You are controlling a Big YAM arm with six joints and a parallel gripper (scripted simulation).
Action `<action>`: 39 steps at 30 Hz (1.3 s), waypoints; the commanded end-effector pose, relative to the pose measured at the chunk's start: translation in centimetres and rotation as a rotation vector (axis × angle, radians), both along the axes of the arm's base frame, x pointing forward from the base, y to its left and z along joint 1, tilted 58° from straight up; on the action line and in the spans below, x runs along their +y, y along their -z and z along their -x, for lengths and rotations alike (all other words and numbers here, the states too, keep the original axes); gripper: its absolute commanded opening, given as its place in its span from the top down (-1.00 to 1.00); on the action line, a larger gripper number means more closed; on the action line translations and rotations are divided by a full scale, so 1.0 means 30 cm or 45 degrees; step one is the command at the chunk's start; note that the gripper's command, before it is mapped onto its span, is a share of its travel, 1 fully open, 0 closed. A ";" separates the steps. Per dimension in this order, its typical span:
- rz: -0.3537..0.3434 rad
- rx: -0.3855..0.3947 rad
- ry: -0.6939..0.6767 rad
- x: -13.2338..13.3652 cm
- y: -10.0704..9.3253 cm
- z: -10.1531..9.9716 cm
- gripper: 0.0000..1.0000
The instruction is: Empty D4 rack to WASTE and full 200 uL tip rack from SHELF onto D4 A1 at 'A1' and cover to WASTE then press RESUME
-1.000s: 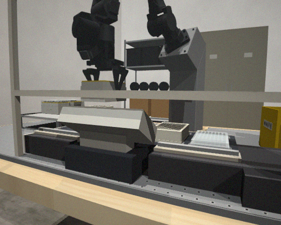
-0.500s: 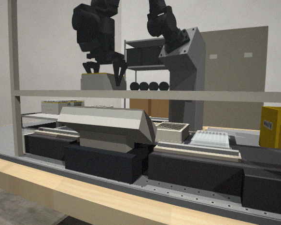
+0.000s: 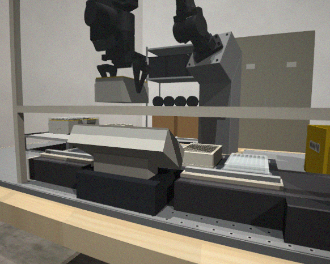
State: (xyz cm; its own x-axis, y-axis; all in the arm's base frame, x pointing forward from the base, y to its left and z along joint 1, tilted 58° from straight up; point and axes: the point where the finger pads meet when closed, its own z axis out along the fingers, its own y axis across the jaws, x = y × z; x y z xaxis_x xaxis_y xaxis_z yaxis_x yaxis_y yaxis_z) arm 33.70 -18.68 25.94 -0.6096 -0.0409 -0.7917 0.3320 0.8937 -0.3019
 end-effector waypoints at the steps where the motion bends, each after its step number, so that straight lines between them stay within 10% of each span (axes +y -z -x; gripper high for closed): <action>1: -0.002 -0.031 0.000 0.023 -0.037 0.017 1.00; 24: 0.017 -0.069 0.000 0.061 -0.154 0.077 1.00; 39: 0.025 -0.036 0.005 0.042 0.003 0.160 1.00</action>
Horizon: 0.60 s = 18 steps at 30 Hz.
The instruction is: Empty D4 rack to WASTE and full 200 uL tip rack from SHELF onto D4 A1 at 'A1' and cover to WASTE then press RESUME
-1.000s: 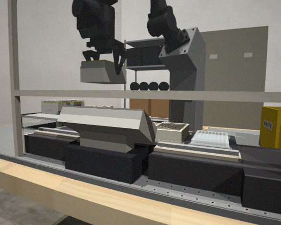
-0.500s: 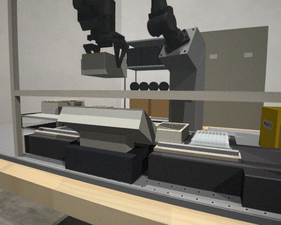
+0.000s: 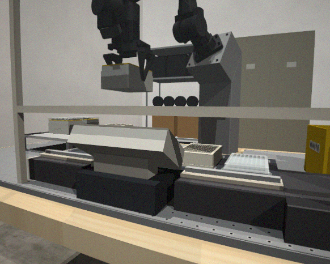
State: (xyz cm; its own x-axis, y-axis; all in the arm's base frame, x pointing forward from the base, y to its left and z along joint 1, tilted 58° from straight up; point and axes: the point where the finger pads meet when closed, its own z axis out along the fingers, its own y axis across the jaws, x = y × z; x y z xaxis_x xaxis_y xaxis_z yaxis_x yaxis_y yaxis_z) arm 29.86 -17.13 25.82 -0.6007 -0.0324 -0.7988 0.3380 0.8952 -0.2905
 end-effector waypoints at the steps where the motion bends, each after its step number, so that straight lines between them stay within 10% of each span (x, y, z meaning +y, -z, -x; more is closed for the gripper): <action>1: 0.036 -0.022 0.002 -0.010 -0.001 0.032 1.00; 18: 0.038 -0.016 0.002 -0.018 0.204 0.179 1.00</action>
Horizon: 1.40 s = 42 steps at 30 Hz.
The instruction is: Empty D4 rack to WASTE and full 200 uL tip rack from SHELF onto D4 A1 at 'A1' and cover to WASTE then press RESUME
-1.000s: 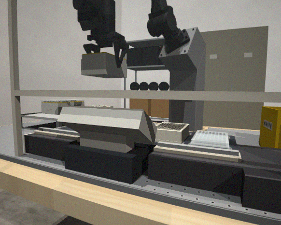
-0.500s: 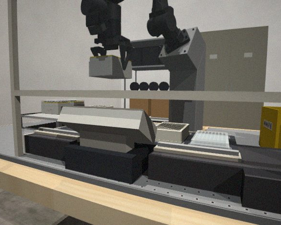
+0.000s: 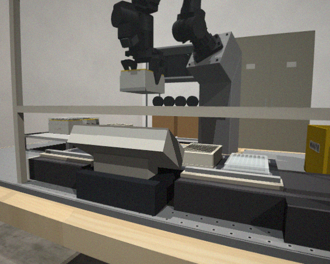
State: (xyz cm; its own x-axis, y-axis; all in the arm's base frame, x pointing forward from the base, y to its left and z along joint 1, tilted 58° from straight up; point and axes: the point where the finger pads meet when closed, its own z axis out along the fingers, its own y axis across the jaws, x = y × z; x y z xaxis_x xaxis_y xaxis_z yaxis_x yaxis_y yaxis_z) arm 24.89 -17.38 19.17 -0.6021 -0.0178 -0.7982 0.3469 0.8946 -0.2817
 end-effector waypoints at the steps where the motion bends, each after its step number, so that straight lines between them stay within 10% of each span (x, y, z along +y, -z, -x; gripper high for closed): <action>1: 0.051 -0.017 -0.012 -0.010 -0.017 0.013 1.00; 12: 0.048 -0.007 -0.012 -0.015 0.137 0.123 1.00; 30: 0.112 0.034 -0.068 -0.015 0.121 0.114 1.00; 42: 0.088 0.041 -0.072 0.150 0.200 0.064 1.00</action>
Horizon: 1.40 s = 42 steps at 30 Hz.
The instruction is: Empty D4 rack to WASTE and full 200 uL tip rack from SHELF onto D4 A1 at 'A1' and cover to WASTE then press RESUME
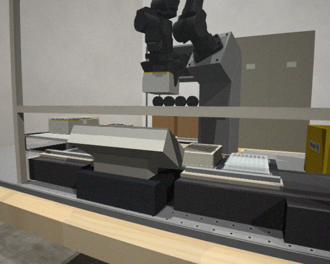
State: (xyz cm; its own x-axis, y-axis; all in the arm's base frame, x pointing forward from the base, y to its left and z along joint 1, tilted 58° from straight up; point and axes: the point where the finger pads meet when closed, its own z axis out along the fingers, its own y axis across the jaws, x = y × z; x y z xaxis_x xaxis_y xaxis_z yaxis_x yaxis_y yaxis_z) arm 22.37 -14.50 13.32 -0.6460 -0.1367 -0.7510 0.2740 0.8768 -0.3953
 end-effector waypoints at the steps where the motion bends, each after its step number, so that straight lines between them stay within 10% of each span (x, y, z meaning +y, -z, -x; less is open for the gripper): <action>1: -0.048 -0.037 0.001 0.069 0.010 -0.025 1.00; 42: -0.069 -0.089 0.029 0.438 0.087 -0.196 1.00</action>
